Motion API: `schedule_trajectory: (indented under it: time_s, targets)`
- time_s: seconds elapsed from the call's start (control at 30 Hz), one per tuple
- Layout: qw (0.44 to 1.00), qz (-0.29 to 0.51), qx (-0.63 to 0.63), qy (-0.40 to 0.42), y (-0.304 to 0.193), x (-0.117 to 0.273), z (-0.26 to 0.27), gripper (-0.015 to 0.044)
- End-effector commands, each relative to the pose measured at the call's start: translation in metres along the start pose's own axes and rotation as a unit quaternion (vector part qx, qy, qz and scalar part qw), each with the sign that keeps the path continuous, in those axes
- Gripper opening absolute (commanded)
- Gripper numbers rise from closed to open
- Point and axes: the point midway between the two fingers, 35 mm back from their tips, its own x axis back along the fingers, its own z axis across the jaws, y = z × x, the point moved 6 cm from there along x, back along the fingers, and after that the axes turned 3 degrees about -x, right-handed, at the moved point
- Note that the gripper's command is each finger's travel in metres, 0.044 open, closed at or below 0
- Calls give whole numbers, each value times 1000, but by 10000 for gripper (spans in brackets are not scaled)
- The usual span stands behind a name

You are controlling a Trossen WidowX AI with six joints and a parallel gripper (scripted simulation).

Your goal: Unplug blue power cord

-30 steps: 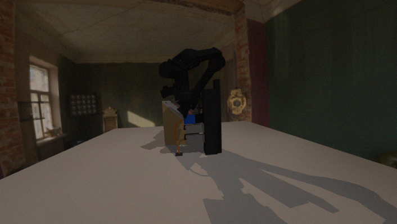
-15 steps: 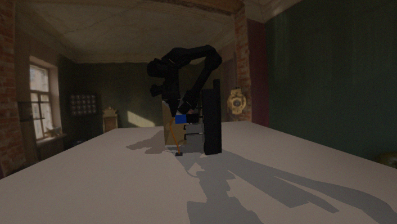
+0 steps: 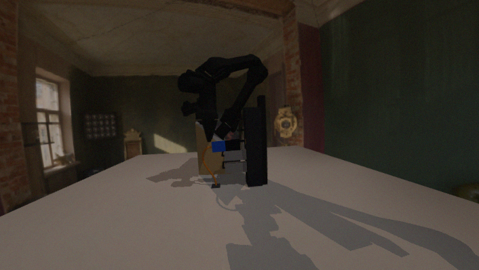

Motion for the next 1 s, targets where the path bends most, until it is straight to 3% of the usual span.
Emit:
schedule_trajectory:
  time_s: [0.0, 0.17, 0.97]
  targets:
    - [1000, -1, -1, 1, 17, 4, 2, 440]
    - [1000, -1, 0, 1, 58, 12, 2, 440]
    - [1000, -1, 0, 1, 58, 12, 2, 440]
